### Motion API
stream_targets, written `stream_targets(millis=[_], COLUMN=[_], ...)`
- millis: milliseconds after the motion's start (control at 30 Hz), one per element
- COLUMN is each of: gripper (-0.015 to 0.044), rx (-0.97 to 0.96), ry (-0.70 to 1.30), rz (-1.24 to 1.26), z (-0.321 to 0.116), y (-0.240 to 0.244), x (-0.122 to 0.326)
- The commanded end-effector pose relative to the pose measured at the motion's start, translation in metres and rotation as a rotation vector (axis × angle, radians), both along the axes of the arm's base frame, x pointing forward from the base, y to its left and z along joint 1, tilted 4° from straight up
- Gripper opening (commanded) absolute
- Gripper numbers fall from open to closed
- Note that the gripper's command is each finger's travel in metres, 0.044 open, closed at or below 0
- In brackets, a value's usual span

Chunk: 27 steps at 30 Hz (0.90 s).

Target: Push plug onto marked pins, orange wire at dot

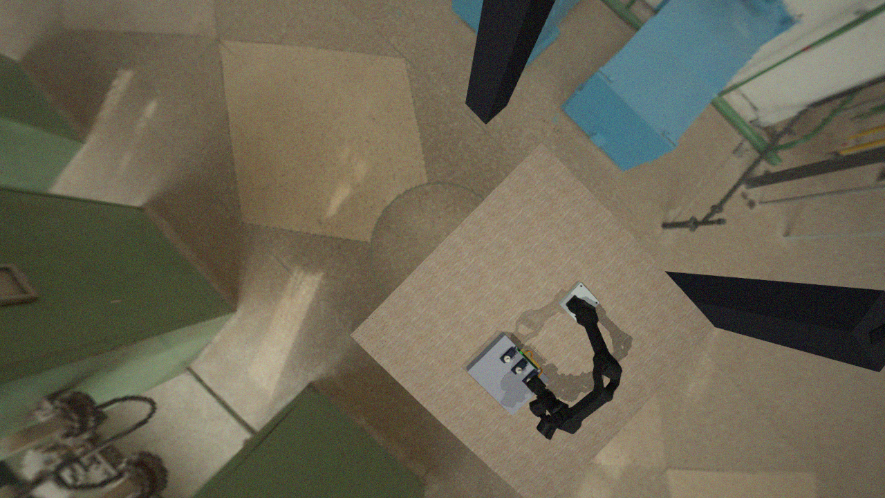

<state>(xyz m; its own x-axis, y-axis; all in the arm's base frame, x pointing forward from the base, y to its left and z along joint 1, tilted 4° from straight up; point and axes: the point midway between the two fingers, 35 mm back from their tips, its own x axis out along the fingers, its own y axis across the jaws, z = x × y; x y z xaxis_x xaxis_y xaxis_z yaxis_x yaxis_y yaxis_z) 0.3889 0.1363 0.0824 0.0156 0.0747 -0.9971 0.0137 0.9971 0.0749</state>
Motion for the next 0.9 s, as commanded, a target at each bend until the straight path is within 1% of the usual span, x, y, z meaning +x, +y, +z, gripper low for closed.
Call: stream_targets(millis=[0,67,200,533,700,867], gripper=[0.001,0.0,0.0,0.0,0.0,0.0], rx=[0.006,0.006,0.006,0.005,0.005,0.002], ry=[0.0,0.0,0.0,0.0,0.0,0.0], rz=[-0.006,-0.006,-0.006,-0.006,-0.005,-0.001], z=[-0.001,-0.001,0.009,0.054,0.057,0.058], y=[0.001,0.001,0.001,-0.003,-0.006,-0.028], x=[0.0,0.0,0.001,0.0,-0.001,-0.007])
